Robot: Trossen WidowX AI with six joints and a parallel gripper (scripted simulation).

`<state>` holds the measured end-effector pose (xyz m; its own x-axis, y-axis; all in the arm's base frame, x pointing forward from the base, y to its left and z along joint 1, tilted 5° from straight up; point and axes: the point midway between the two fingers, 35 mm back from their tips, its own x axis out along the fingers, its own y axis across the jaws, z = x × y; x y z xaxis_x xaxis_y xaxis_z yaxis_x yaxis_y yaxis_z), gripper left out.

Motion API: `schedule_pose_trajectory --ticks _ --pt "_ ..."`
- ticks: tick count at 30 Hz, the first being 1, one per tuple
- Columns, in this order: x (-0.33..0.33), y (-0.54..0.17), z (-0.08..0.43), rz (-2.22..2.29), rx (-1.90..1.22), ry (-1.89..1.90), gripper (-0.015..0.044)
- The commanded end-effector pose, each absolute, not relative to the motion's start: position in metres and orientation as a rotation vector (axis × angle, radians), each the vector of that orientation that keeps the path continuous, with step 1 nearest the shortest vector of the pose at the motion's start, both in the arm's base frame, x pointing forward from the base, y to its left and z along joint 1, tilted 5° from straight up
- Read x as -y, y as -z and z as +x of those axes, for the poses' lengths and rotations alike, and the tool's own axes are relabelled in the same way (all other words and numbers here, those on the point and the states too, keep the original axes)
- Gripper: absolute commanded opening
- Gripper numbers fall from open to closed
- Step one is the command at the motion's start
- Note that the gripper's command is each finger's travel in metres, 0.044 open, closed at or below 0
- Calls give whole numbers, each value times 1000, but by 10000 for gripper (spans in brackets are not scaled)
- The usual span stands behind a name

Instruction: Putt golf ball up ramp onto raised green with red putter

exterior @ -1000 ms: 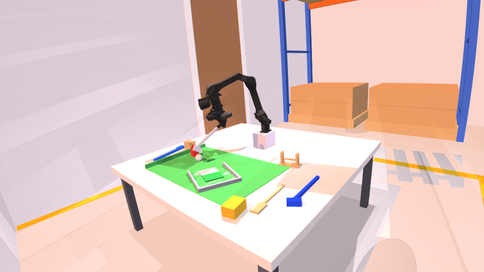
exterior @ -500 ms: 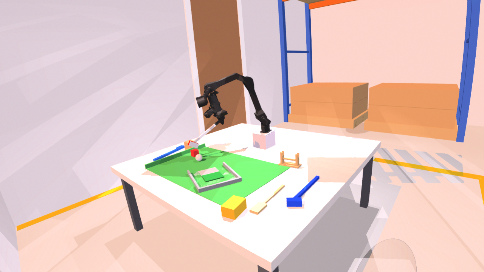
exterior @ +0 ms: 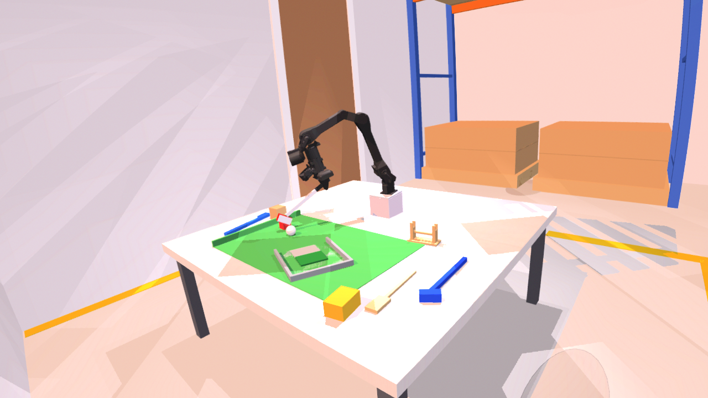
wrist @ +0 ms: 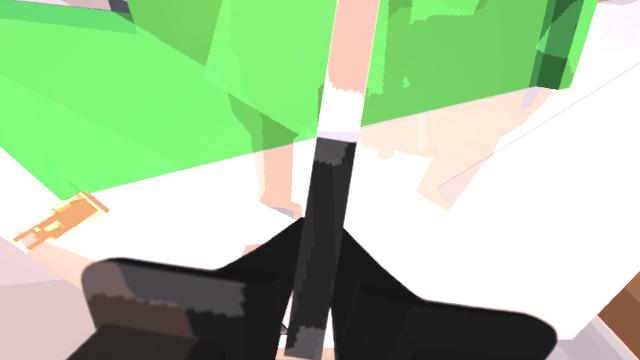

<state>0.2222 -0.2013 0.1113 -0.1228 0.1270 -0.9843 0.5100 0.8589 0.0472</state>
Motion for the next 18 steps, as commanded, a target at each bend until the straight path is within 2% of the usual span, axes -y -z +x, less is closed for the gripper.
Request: schedule_pose_trajectory --ticks 1,18 --pt "202 -106 223 497 -1678 359 0" --pt "202 -80 226 497 -1678 359 0"
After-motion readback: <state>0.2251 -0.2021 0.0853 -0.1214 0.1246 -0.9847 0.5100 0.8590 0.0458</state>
